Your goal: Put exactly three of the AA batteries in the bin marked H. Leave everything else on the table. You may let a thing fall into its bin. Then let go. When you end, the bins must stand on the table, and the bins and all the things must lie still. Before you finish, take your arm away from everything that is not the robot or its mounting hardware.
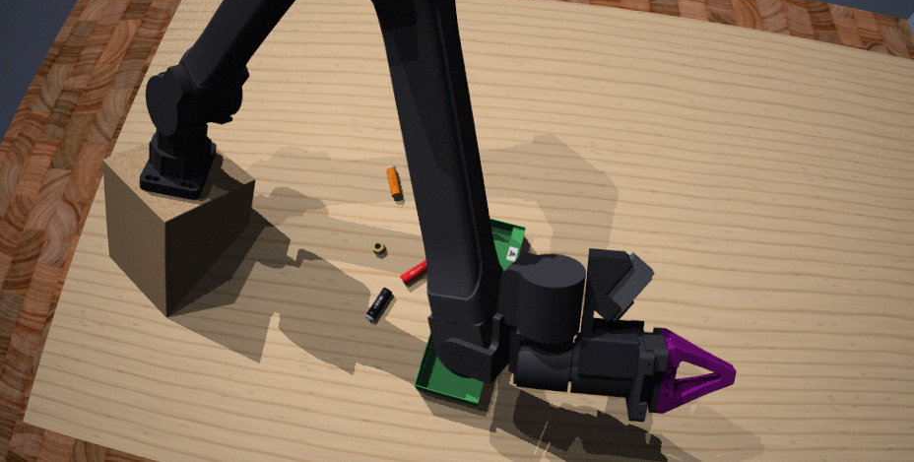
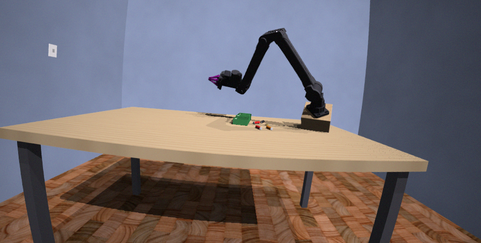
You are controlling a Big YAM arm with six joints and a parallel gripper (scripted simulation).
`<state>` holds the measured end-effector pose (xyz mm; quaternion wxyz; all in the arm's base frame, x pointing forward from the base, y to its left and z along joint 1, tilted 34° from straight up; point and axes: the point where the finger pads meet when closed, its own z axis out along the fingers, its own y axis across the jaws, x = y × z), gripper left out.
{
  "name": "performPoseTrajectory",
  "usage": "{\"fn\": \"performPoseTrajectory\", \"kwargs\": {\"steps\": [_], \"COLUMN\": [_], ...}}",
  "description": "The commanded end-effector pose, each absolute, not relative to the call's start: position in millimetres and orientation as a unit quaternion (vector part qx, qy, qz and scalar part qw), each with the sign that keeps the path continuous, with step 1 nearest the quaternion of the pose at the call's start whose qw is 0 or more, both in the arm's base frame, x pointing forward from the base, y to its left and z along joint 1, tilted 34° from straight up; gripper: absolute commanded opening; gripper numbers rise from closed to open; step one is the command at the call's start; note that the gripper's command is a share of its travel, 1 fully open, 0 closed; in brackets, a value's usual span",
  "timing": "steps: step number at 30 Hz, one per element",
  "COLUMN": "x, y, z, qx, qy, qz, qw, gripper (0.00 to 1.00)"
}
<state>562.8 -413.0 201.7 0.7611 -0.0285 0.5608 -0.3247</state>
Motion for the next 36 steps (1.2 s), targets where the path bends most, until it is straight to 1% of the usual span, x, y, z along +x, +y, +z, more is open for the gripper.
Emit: {"fn": "performPoseTrajectory", "kwargs": {"steps": [1,9,10,14,18,19,20,21,26,27,28,31,36], "x": [562.7,562.7,572.5,586.9,588.4,572.9,568.2,580.0,586.5,594.2,583.5,570.7,558.2], "y": [-413.1,-413.1,-407.5,-394.2,-392.6,-386.8,-407.7,-417.5,-409.4,-396.4,-399.3,-410.9,-388.5], "z": [201.9,201.9,205.8,181.8,176.5,183.0,184.8,204.3,206.9,200.7,185.1,179.8,168.0], "qx": [-0.028,-0.028,-0.035,-0.036,-0.036,-0.024,-0.023,-0.028,-0.031,-0.036,-0.028,-0.016,-0.013], "qy": [0.561,0.561,0.544,0.539,0.541,0.570,0.591,0.583,0.582,0.606,0.636,0.689,0.766], "qz": [-0.325,-0.325,-0.332,-0.334,-0.332,-0.309,-0.322,-0.328,-0.322,-0.303,-0.292,-0.269,-0.207], "qw": [0.761,0.761,0.770,0.772,0.771,0.761,0.740,0.743,0.746,0.735,0.714,0.673,0.609], "gripper": [0.09,0.09,0.09,0.09,0.09,0.09,0.09,0.09,0.09,0.09,0.09,0.09,0.09]}}
